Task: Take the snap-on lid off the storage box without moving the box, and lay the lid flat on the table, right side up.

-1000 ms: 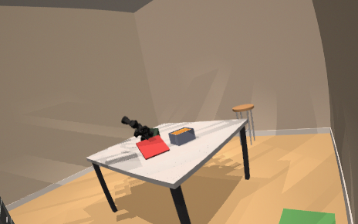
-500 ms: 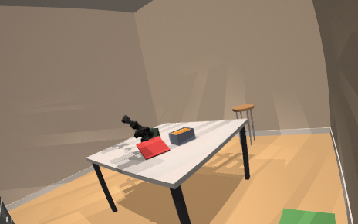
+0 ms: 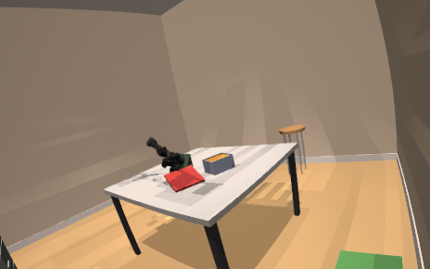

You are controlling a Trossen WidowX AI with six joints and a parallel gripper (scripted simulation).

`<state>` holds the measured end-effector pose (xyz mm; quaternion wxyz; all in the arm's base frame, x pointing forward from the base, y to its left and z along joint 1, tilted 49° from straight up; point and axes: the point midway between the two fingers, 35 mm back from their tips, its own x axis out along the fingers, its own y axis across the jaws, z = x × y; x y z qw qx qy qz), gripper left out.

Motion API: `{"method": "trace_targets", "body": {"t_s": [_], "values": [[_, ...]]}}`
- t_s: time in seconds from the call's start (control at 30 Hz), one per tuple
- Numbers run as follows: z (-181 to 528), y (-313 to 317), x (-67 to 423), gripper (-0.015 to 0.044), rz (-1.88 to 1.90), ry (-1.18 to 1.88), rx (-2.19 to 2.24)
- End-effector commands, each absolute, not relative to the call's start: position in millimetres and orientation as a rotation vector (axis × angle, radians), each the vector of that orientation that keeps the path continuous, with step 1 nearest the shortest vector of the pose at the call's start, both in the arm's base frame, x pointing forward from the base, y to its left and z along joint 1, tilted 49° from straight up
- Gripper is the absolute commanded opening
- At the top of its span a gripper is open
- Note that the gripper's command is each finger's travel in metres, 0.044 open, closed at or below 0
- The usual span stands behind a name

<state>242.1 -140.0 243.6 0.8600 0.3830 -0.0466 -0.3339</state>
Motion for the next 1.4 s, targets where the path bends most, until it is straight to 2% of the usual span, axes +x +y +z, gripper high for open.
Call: {"method": "trace_targets", "body": {"t_s": [0.0, 0.73, 1.07, 1.13, 1.33, 1.37], "values": [[233, -145, 241, 0.0000, -0.723, -0.079, 0.800], [222, -158, 242, 0.0000, -0.723, -0.079, 0.798], [233, -154, 243, 0.0263, -0.723, -0.080, 0.799], [233, -154, 243, 0.0275, -0.723, -0.080, 0.799], [229, -152, 233, 0.0433, -0.723, -0.079, 0.799], [229, -152, 231, 0.0440, -0.723, -0.079, 0.799]]}}
